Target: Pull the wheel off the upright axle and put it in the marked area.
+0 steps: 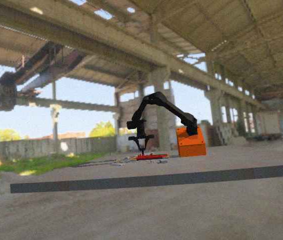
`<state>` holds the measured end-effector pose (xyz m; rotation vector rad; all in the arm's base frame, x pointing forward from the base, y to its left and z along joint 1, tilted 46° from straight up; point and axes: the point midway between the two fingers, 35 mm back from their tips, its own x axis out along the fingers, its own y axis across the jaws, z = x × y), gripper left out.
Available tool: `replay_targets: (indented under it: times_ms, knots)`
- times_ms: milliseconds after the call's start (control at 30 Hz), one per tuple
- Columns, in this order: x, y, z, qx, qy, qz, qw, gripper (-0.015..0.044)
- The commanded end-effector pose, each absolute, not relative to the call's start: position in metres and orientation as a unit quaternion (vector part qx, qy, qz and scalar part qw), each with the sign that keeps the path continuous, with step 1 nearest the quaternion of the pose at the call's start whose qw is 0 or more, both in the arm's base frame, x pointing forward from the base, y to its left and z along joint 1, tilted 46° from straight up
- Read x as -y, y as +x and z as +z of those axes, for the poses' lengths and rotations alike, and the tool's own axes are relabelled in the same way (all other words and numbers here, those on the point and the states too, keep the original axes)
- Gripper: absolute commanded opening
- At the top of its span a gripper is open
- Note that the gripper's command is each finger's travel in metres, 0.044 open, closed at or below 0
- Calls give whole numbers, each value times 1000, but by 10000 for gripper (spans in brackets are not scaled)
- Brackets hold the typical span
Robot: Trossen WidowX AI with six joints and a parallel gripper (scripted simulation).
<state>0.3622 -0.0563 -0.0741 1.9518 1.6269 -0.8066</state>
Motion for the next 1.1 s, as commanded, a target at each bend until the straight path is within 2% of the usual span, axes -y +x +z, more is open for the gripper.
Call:
replay_targets:
  times_ms: [0,1067]
  knots:
    - [58,363,-73,-593,710,-293,239,0]
    - [85,350,-52,-593,712,-296,234,0]
